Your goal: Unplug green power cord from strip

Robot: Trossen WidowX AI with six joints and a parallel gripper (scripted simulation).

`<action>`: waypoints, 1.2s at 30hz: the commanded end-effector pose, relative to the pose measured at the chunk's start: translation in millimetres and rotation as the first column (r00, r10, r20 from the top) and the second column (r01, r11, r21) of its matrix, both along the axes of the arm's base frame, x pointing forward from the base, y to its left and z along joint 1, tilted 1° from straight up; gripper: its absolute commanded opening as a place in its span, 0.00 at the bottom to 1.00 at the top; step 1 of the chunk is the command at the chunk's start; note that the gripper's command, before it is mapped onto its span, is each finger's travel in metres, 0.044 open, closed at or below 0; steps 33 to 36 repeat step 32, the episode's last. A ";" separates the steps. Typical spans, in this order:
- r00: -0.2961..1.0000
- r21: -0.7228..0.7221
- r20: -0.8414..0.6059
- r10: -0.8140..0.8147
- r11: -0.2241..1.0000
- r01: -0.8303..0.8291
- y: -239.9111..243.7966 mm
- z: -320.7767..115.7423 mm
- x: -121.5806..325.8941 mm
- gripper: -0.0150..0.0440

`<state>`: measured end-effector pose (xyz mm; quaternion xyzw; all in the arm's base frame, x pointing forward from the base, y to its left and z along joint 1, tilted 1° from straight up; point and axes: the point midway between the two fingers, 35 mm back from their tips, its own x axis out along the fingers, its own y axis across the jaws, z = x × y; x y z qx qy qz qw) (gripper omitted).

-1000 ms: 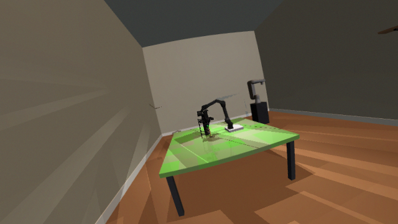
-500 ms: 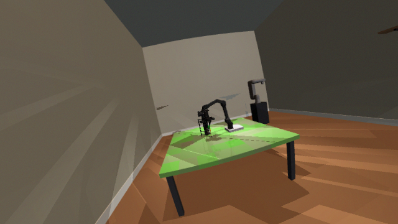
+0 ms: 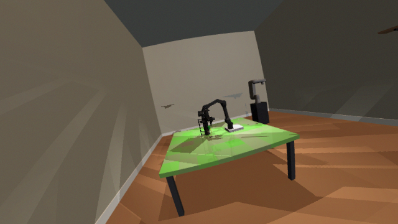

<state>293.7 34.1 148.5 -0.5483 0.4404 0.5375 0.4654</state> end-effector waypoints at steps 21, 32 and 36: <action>1.000 0.009 0.001 0.006 1.000 -0.006 59.1 13.0 -11.4 1.00; 1.000 0.009 0.001 0.006 1.000 -0.006 59.1 13.0 -11.4 1.00; 1.000 0.009 0.001 0.006 1.000 -0.006 59.1 13.0 -11.4 1.00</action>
